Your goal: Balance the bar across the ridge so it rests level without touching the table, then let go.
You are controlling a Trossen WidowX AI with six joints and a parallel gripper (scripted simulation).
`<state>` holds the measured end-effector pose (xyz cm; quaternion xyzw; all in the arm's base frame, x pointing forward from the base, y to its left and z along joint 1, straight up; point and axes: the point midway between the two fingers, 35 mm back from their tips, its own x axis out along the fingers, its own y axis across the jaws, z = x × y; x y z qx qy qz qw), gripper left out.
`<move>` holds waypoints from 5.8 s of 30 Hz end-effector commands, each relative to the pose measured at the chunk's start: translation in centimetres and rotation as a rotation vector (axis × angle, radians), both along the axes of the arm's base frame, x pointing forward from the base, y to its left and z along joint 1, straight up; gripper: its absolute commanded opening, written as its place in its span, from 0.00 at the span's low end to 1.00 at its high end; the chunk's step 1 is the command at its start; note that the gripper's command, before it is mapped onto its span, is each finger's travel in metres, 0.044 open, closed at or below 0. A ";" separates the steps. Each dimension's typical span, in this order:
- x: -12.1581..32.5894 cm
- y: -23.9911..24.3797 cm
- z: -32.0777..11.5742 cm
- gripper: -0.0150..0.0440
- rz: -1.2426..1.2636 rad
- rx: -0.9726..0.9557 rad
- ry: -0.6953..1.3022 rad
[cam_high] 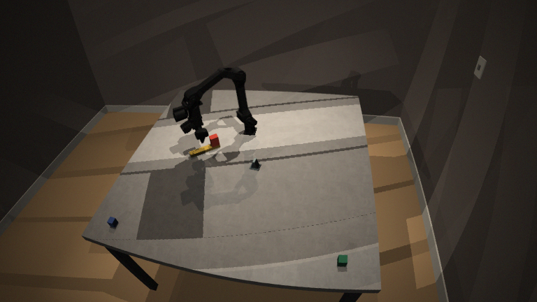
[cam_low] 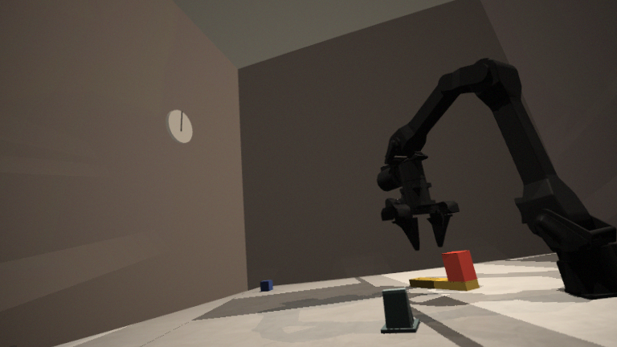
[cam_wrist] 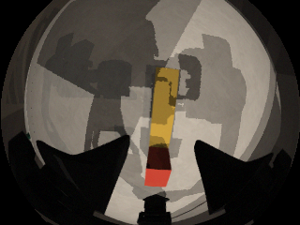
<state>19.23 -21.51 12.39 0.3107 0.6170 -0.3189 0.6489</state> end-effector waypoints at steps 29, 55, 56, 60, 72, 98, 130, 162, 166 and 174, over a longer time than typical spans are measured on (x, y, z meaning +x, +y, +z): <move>-0.4 0.3 -7.6 0.79 -0.005 0.008 0.015; -0.3 0.3 -7.5 0.49 0.000 0.012 0.011; -0.3 0.3 -7.5 0.48 0.000 0.012 0.011; -0.3 0.3 -7.5 0.40 0.000 0.012 0.011; -0.1 0.1 -4.6 0.25 -0.002 0.010 0.012; -0.5 0.4 1.9 0.25 -0.005 0.008 0.015; 6.4 9.0 2.1 0.25 -0.301 0.026 0.001; 9.0 21.4 2.2 0.25 -0.642 0.050 -0.005; 8.9 23.0 2.2 0.25 -0.685 0.053 -0.005; 8.2 25.9 2.2 0.25 -0.766 0.058 -0.004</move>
